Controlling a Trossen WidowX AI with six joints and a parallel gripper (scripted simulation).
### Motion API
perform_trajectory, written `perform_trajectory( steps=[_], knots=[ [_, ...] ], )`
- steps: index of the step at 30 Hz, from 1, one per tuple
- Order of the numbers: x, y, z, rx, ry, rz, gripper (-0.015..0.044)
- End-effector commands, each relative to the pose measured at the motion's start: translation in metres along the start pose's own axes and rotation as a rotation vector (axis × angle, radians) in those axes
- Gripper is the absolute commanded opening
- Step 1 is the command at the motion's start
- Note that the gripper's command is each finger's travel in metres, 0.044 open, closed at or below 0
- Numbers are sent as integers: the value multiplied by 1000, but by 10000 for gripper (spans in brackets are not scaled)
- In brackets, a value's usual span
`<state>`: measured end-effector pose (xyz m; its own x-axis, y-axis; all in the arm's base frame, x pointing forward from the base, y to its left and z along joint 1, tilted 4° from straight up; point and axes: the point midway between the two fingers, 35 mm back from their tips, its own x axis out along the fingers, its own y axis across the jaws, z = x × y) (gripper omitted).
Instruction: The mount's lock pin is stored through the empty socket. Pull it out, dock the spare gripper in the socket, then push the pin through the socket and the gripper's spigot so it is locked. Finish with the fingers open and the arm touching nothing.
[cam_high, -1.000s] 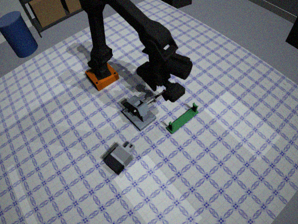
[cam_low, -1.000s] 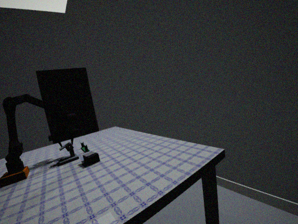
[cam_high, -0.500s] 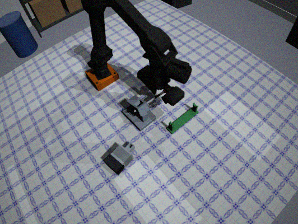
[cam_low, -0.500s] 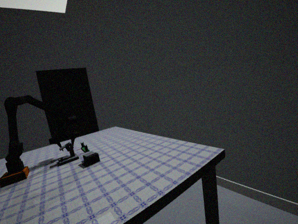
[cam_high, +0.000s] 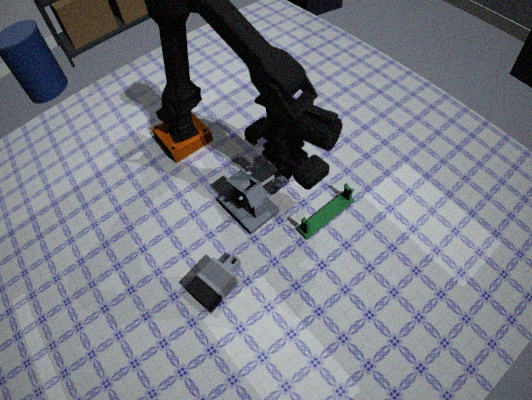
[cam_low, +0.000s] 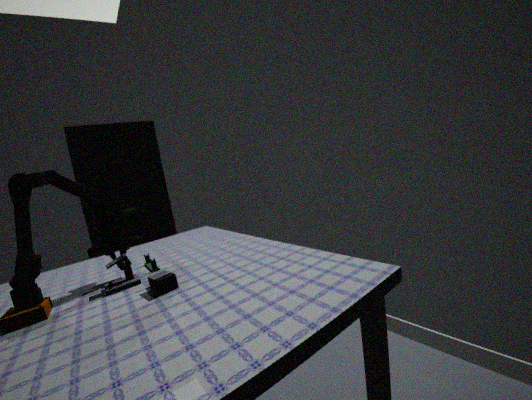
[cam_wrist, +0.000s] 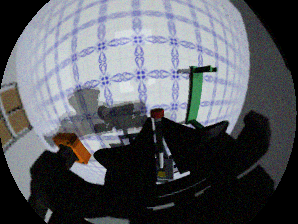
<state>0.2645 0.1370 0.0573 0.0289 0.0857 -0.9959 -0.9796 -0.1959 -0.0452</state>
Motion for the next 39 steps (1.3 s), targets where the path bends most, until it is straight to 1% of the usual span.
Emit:
perform_trajectory(
  steps=[1, 9, 19, 39],
  knots=[
    [1, 0, 0, 2, 3, -1, 0],
    [0, 0, 0, 3, -5, -1, 0],
    [-7, -1, 6, 5, -115, 2, 0],
    [-11, -2, 17, 1, -138, 2, 0]
  ],
)
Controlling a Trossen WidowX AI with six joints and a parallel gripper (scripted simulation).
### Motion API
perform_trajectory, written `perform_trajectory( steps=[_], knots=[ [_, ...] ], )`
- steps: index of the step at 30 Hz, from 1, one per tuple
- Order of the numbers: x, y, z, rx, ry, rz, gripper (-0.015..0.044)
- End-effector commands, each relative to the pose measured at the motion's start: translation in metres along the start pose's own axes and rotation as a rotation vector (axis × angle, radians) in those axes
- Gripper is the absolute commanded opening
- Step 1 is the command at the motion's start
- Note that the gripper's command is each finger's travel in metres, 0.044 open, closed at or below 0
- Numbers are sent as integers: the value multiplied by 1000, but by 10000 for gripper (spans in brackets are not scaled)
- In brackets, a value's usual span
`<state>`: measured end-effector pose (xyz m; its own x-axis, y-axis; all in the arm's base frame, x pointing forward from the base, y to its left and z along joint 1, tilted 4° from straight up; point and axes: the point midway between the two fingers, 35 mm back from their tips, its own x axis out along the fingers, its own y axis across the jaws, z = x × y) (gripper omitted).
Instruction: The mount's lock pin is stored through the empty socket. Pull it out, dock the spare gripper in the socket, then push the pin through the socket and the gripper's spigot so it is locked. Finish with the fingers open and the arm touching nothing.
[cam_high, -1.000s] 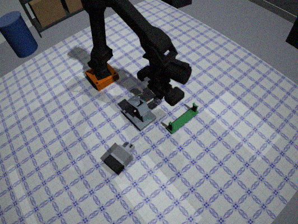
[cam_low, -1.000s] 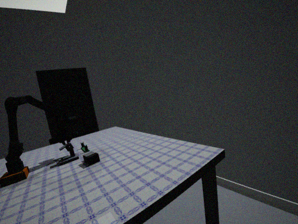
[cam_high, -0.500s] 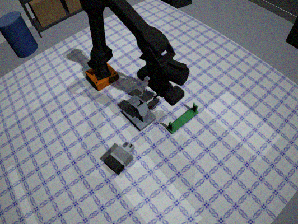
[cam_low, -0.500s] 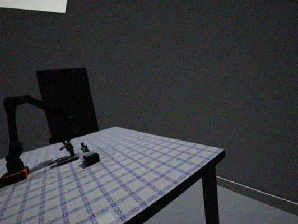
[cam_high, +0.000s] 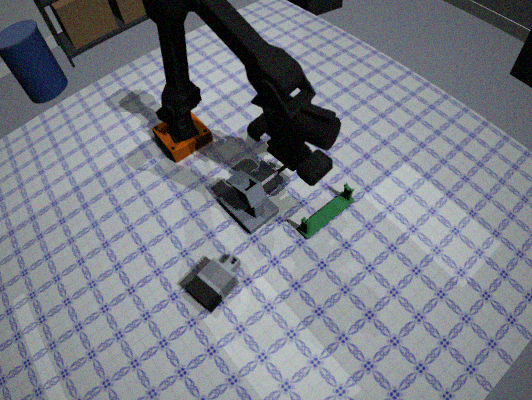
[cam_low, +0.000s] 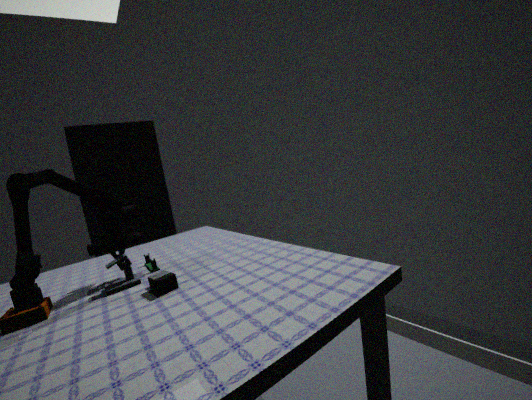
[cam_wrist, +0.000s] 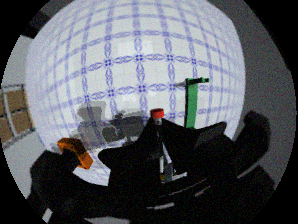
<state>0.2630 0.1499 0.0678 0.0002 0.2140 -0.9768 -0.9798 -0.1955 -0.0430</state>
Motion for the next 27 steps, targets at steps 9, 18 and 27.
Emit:
perform_trajectory(
  steps=[9, 18, 27],
  knots=[
    [-1, -1, 9, 0, -5, -1, 0],
    [0, -1, 17, 1, -4, -2, 0],
    [1, -1, 24, 2, -3, 1, 0]
  ],
)
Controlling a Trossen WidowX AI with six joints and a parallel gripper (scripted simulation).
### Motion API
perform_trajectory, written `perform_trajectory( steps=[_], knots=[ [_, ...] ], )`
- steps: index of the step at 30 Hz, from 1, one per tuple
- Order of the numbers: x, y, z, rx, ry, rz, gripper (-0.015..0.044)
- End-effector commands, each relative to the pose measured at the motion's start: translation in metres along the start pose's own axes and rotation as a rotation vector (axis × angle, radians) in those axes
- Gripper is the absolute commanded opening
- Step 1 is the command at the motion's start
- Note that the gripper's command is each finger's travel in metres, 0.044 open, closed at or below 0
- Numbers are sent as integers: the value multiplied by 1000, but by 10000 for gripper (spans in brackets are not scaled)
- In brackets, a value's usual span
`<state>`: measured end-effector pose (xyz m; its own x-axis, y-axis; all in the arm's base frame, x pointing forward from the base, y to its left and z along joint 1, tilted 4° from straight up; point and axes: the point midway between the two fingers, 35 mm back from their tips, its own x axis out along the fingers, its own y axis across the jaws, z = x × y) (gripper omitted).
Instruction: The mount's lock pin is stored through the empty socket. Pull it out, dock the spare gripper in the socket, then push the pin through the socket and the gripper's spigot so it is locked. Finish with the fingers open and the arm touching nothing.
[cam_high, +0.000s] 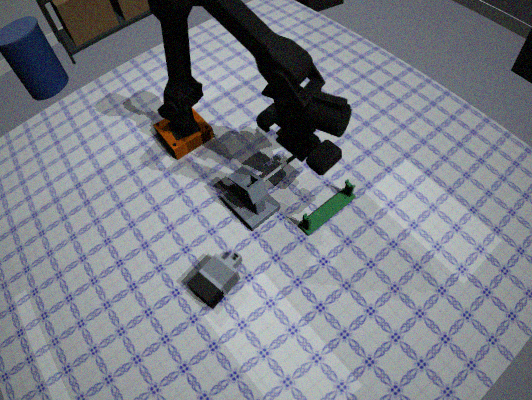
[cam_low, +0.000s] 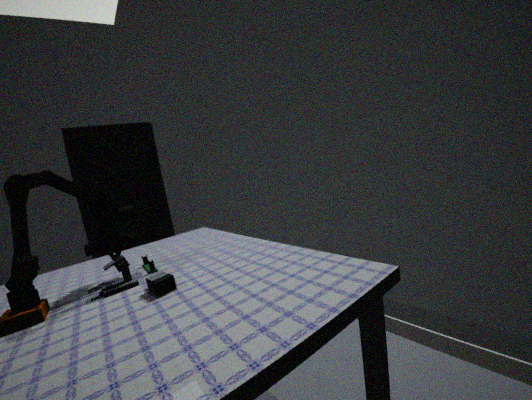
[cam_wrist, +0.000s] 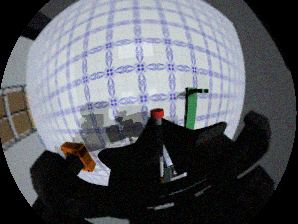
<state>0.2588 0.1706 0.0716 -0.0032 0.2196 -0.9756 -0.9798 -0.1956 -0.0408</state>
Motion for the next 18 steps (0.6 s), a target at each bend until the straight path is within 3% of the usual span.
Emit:
perform_trajectory(
  steps=[1, 18],
  knots=[
    [0, -1, 3, 1, 4, -1, 0],
    [2, -1, 17, 2, 6, 1, 0]
  ],
)
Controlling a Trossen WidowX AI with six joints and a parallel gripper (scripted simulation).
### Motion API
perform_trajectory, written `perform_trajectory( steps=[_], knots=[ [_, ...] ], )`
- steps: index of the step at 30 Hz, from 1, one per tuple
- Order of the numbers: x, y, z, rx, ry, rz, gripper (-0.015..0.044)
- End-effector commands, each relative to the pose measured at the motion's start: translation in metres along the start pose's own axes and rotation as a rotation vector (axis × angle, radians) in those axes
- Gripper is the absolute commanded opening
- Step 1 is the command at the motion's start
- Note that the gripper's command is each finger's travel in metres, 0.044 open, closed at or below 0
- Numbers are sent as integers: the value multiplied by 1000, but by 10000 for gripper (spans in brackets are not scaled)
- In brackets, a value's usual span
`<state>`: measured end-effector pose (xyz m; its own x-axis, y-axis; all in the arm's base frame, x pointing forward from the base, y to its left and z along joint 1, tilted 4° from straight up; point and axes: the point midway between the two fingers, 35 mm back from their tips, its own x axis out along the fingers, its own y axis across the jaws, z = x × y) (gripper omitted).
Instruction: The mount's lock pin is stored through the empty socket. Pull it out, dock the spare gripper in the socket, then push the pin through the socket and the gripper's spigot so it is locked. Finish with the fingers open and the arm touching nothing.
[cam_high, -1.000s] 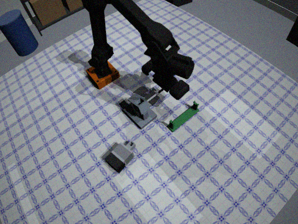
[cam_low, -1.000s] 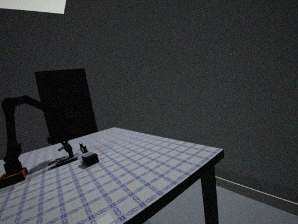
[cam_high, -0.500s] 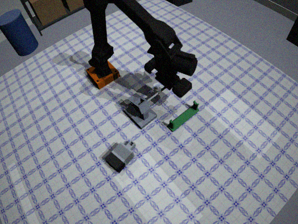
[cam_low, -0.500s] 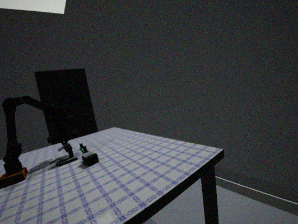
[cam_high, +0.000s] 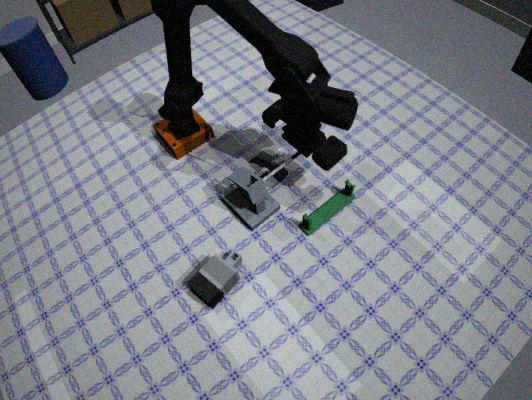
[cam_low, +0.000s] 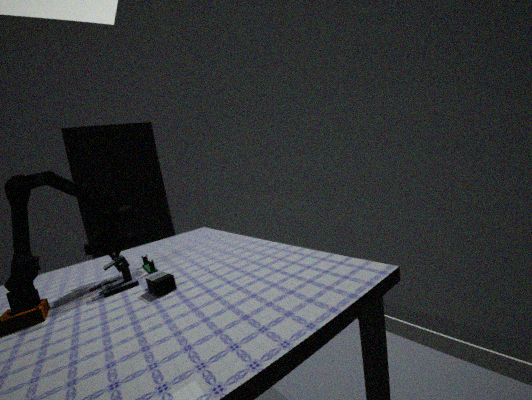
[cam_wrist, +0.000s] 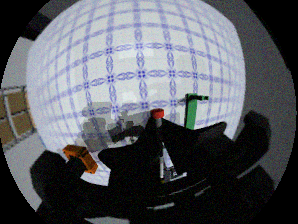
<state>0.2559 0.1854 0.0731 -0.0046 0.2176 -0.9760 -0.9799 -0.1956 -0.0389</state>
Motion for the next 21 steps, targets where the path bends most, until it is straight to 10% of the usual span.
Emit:
perform_trajectory(
  steps=[1, 21],
  knots=[
    [0, -1, 3, 1, 4, -1, 0],
    [-3, -1, 20, 2, 7, 4, 0]
  ],
)
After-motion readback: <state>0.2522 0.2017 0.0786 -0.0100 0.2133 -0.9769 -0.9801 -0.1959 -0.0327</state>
